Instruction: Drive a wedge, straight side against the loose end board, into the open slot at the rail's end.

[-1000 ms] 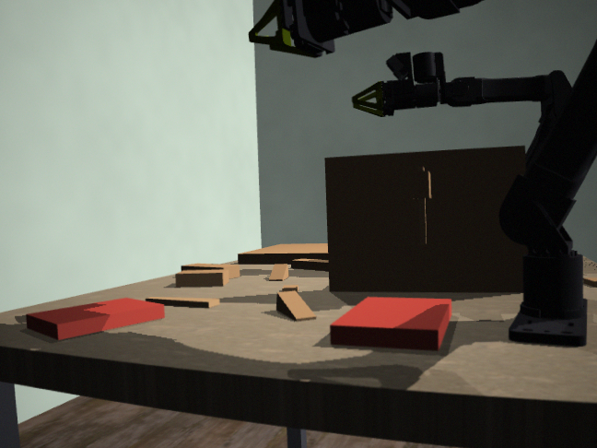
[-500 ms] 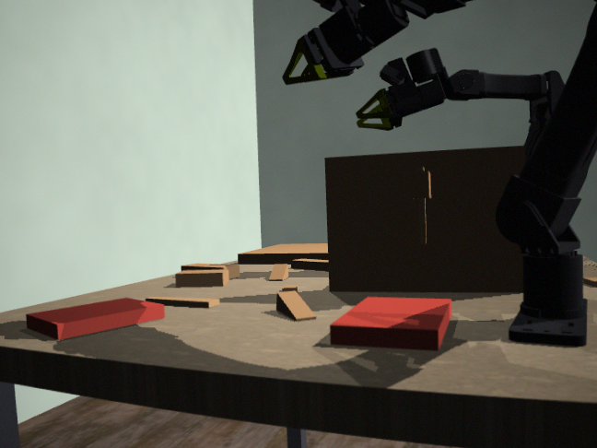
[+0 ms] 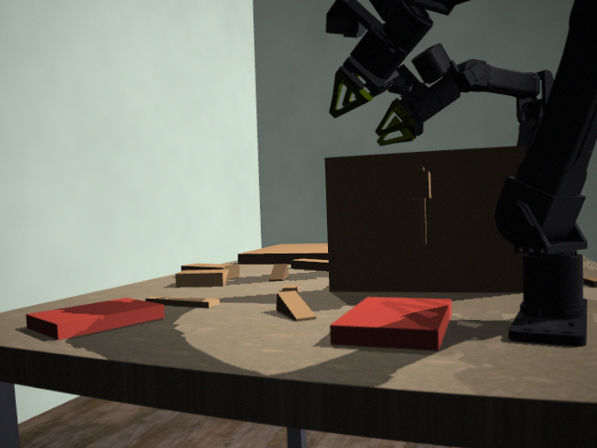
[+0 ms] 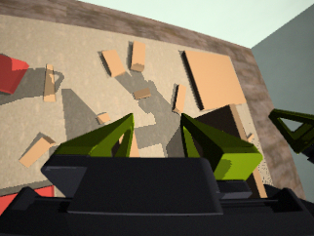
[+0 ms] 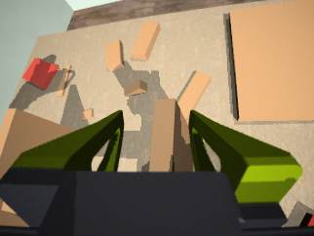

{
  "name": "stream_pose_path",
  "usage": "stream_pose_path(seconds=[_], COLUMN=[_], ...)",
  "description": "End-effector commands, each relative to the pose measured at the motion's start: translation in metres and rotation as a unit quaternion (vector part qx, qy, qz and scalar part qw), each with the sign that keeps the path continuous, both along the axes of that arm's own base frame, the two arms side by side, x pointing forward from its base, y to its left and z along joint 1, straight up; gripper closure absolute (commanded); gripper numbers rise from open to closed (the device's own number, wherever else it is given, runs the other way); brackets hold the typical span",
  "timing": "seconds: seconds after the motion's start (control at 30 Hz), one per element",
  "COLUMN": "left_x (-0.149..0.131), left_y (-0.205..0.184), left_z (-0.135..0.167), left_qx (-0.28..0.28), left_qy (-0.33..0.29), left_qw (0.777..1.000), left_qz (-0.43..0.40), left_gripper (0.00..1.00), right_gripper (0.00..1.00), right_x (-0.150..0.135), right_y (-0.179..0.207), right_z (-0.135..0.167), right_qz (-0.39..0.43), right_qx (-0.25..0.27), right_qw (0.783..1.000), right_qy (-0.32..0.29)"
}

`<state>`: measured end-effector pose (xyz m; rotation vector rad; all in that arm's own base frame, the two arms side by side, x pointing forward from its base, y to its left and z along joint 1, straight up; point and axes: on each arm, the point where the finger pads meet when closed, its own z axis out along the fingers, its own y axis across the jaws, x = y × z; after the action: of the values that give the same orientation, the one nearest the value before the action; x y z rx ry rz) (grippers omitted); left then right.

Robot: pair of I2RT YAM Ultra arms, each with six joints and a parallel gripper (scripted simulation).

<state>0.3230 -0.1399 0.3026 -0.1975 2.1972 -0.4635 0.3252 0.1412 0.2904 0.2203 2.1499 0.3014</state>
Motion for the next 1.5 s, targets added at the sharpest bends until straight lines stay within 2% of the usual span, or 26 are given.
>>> stream_pose_path(seconds=[0.0, 0.23, 0.3, 0.43, 0.8, 1.1, 1.47], left_x=[-0.021, -0.064, -0.064, -0.088, -0.139, -0.163, -0.165], left_y=[-0.008, -0.025, -0.025, -0.030, -0.030, -0.025, -0.027], left_z=[-0.006, -0.028, -0.028, -0.035, -0.044, -0.046, -0.042], left_qx=[-0.012, -0.001, -0.001, 0.011, 0.056, 0.084, 0.079], left_qy=[0.063, 0.152, 0.152, 0.191, 0.252, 0.272, 0.267], left_qw=[0.998, 0.988, 0.988, 0.981, 0.964, 0.956, 0.959], left_qz=[0.022, 0.032, 0.032, 0.039, 0.055, 0.065, 0.059], left_gripper=[0.48, 0.48, 0.48, 0.48, 0.48, 0.48, 0.48], right_gripper=[0.47, 0.47, 0.47, 0.47, 0.47, 0.47, 0.47], right_x=[-0.020, -0.059, -0.059, -0.079, -0.120, -0.138, -0.143], right_y=[0.002, 0.018, 0.018, 0.023, 0.030, 0.029, 0.027], right_z=[-0.009, -0.026, -0.026, -0.031, -0.030, -0.025, -0.021], right_qz=[-0.039, -0.052, -0.052, -0.057, -0.054, -0.048, -0.039], right_qx=[-0.004, -0.036, -0.036, -0.057, -0.109, -0.135, -0.131], right_qw=[0.998, 0.993, 0.993, 0.991, 0.987, 0.986, 0.987], right_qy=[0.051, 0.098, 0.098, 0.110, 0.106, 0.090, 0.082])
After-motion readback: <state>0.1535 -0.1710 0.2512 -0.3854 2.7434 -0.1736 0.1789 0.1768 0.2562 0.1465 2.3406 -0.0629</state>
